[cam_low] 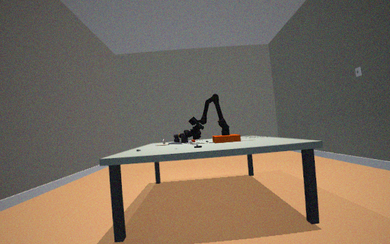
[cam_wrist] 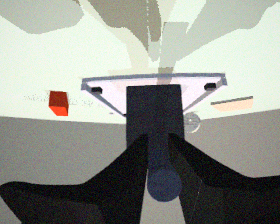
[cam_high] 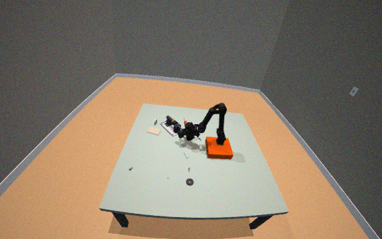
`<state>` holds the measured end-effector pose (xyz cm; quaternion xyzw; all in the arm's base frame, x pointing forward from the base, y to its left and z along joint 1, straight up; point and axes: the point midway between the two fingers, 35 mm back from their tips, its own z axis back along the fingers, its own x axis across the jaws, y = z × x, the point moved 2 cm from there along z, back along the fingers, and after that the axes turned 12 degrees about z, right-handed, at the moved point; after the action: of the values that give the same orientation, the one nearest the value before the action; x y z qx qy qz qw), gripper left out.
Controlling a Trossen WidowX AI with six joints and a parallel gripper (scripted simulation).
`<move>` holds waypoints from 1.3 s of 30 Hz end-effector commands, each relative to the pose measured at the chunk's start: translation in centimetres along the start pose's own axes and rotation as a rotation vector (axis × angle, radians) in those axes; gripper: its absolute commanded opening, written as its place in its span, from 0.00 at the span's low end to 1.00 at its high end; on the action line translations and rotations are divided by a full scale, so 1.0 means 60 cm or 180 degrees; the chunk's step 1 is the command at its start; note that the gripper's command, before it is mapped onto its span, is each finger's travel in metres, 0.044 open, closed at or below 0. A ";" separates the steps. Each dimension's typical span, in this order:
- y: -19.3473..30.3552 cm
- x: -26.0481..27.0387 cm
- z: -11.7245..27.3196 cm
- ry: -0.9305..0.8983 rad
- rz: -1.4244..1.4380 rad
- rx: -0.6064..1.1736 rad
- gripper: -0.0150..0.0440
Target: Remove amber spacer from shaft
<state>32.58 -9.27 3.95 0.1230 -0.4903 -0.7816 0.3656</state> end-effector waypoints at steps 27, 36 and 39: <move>-0.003 0.000 0.004 -0.0002 -0.0005 -0.0003 0.25; -0.004 0.000 0.005 -0.0002 -0.0005 -0.0003 0.25; -0.004 0.000 0.006 -0.0002 -0.0005 -0.0004 0.25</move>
<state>32.37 -9.00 3.94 0.1230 -0.4902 -0.7816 0.3656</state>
